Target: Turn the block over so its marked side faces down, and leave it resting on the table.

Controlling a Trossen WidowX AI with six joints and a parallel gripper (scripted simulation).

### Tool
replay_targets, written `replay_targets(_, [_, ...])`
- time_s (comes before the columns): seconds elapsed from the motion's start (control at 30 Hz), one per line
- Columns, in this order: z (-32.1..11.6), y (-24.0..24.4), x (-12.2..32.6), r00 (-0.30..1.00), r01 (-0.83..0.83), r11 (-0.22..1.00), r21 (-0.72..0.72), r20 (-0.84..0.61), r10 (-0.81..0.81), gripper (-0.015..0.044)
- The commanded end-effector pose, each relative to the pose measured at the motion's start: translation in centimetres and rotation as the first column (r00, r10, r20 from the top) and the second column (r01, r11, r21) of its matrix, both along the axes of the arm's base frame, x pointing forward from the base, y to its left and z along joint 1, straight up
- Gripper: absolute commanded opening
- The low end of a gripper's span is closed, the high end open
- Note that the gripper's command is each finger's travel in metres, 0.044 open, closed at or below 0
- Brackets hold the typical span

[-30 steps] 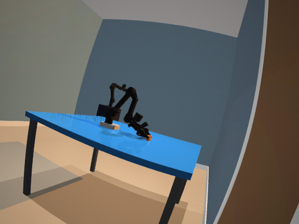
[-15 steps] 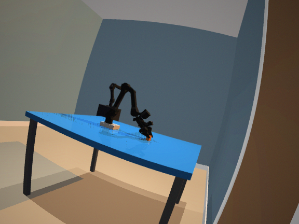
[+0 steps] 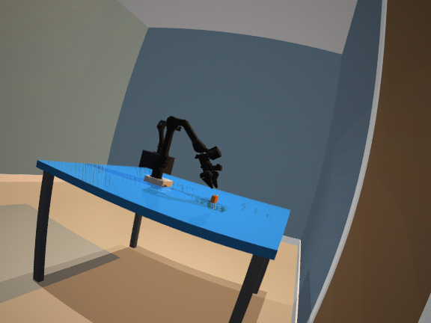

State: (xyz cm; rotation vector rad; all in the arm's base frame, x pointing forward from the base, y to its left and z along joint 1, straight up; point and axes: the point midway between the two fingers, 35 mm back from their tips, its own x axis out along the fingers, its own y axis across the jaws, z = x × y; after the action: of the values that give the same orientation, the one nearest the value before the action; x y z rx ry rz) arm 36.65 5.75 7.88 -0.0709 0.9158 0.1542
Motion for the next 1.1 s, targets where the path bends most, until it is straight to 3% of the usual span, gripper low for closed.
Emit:
replay_targets(0.0, [0.6, -0.1, -0.6, 1.0, -0.003, 1.0, -0.009, -0.021, 0.003, 0.044])
replay_targets(0.33, [1.8, 0.3, 2.2, 0.963, -0.009, 0.999, -0.049, -0.268, -0.004, 0.044])
replay_targets(0.7, [3.5, 0.5, 3.4, 0.829, -0.034, 0.995, -0.097, -0.558, -0.026, 0.044])
replay_targets(0.93, [3.3, 0.6, 3.4, 0.818, -0.035, 0.994, -0.099, -0.574, -0.028, 0.044])
replay_targets(1.07, [0.1, 0.6, 3.7, 0.819, -0.035, 0.994, -0.099, -0.574, -0.028, 0.044])
